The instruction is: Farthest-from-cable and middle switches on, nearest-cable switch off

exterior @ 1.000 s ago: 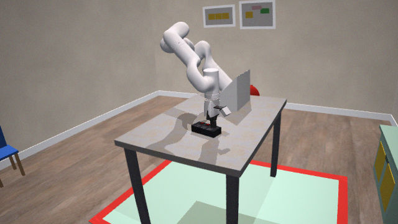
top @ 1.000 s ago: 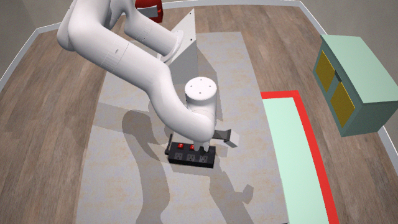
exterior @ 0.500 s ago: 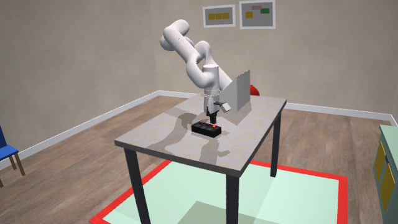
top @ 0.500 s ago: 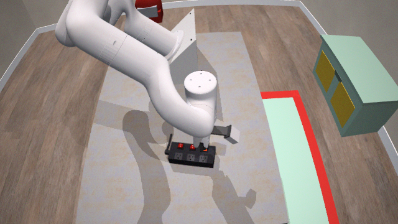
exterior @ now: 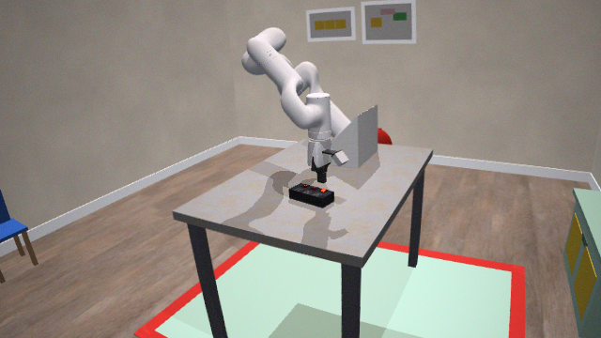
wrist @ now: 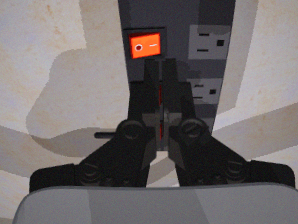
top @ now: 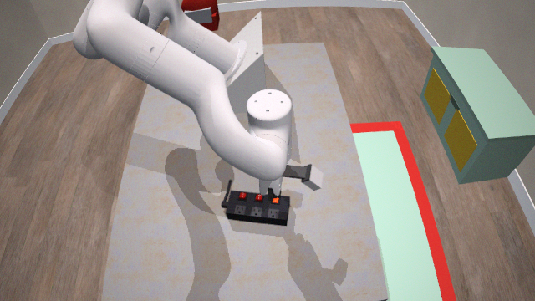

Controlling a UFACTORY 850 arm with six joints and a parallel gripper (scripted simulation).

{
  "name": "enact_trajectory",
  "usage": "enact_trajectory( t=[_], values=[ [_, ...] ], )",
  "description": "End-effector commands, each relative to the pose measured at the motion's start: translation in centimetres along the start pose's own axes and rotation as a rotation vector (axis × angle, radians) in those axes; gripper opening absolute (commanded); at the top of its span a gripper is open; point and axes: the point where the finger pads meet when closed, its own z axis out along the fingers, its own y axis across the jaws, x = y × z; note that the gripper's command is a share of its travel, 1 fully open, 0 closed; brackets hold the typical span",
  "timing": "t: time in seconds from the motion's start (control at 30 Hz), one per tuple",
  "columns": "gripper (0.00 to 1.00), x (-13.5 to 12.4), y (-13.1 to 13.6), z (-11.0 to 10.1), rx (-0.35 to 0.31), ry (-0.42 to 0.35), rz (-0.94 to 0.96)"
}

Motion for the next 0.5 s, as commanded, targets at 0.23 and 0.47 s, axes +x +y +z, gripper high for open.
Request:
enact_trajectory(
  t=[0.23, 0.47],
  values=[
    [0.0, 0.0, 0.1, -0.1, -0.002, 0.001, 0.001],
    [0.0, -1.7, 0.0, -0.6, -0.001, 0.001, -0.002]
  ],
)
